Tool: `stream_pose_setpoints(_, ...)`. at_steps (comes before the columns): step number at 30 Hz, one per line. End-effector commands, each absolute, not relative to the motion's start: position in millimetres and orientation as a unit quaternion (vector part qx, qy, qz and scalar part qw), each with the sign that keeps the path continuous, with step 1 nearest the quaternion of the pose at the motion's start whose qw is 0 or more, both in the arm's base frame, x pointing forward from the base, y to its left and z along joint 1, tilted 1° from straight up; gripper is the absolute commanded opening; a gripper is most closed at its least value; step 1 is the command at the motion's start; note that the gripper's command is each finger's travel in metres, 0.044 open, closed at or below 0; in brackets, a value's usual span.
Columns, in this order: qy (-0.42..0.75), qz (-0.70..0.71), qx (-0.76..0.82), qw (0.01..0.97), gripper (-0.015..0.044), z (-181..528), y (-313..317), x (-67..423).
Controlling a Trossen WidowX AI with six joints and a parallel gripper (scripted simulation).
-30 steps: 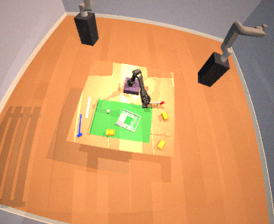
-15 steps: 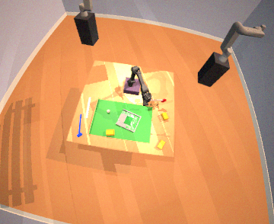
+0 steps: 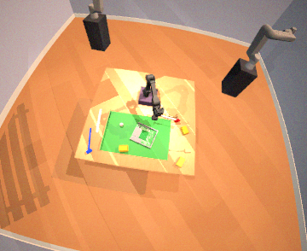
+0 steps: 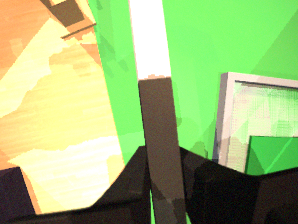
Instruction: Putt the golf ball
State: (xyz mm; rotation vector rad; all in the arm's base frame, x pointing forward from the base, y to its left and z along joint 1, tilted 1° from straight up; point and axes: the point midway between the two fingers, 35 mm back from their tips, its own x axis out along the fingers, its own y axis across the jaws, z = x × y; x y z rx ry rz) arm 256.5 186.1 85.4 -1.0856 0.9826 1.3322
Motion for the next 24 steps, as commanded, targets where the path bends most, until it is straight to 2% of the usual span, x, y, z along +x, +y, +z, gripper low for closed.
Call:
stream_pose_setpoints(1,0.442,0.534,-0.437,0.573,0.0000,86.7,165.7,268.1)
stream_pose_setpoints(24,0.570,0.353,-0.299,0.679,0.0000,89.9,40.4,302.2)
